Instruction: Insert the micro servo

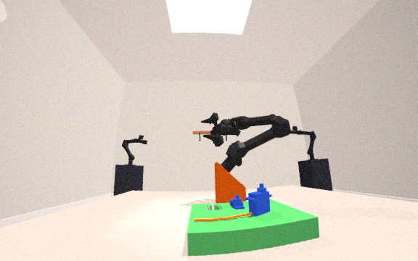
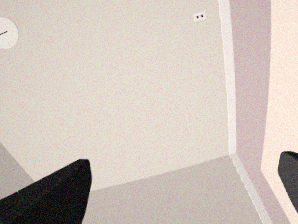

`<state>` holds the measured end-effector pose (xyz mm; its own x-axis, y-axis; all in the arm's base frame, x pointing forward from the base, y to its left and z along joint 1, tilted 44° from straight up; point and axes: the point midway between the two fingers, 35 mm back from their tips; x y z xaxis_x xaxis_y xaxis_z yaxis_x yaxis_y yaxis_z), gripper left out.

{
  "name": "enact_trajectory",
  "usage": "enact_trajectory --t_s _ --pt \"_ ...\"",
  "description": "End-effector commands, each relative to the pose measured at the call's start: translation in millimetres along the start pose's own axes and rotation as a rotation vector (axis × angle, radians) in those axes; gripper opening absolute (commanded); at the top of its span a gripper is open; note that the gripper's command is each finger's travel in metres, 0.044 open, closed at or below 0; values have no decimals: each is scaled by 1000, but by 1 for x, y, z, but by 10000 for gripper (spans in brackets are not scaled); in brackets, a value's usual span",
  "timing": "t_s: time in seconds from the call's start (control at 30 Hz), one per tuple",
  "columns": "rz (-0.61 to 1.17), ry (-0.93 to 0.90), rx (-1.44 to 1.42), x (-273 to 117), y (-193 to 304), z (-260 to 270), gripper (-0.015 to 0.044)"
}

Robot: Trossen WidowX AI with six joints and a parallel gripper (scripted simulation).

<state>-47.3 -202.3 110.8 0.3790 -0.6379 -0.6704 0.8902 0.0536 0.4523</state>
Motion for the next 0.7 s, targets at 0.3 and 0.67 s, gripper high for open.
enact_trajectory --t_s 0.3,0.67 --pt "46 49 -154 9 12 0 440" --pt "118 119 -376 23 29 -1 440"
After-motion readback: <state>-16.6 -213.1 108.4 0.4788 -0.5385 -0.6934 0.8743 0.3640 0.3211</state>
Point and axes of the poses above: the point midway between the two fingers, 35 mm back from their tips, its own x axis out along the fingers, its own z axis across the jaws, y = z × x, and after that the axes turned 4 degrees about x, right-handed
